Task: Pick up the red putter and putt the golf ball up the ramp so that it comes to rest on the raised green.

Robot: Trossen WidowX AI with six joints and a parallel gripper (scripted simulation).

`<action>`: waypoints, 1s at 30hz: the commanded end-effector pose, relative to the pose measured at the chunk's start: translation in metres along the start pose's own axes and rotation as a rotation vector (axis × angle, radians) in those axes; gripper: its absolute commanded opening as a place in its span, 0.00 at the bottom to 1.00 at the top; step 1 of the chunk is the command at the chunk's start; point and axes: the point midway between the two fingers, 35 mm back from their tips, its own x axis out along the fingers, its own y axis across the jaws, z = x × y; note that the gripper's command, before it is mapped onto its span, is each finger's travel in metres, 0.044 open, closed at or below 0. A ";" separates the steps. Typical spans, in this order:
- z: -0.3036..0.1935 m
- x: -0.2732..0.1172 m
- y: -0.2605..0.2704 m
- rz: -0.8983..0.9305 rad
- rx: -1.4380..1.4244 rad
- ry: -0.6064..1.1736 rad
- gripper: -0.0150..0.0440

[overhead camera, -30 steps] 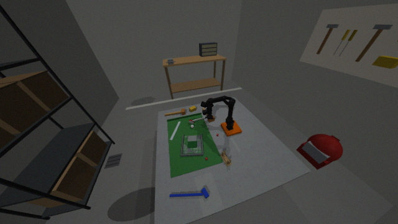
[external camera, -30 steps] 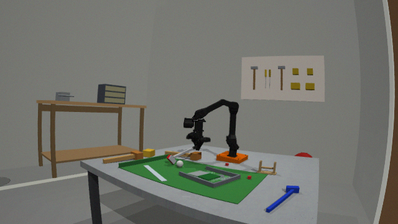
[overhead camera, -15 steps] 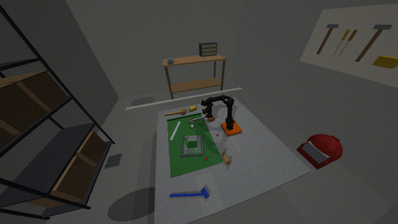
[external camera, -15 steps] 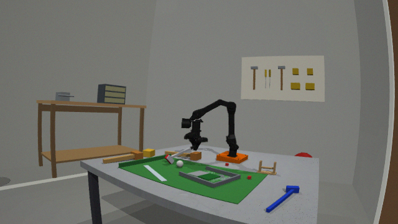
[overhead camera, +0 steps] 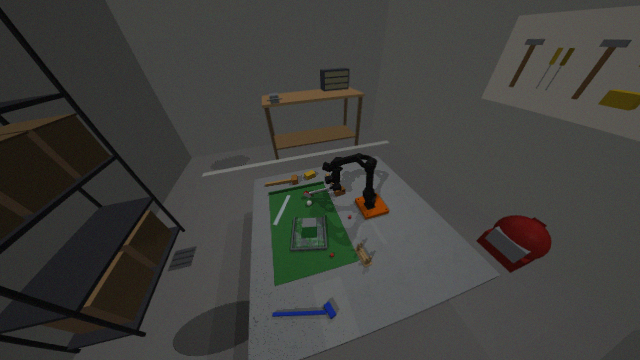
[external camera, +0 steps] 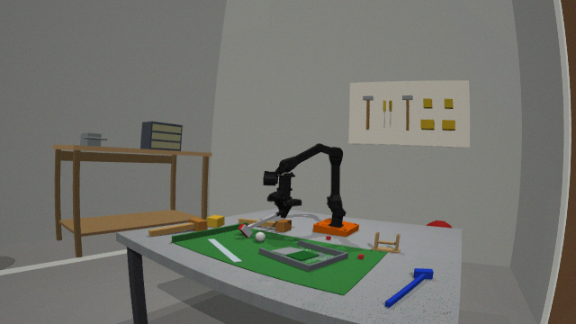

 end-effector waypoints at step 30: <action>-0.005 -0.061 0.122 0.008 -0.012 -0.006 0.25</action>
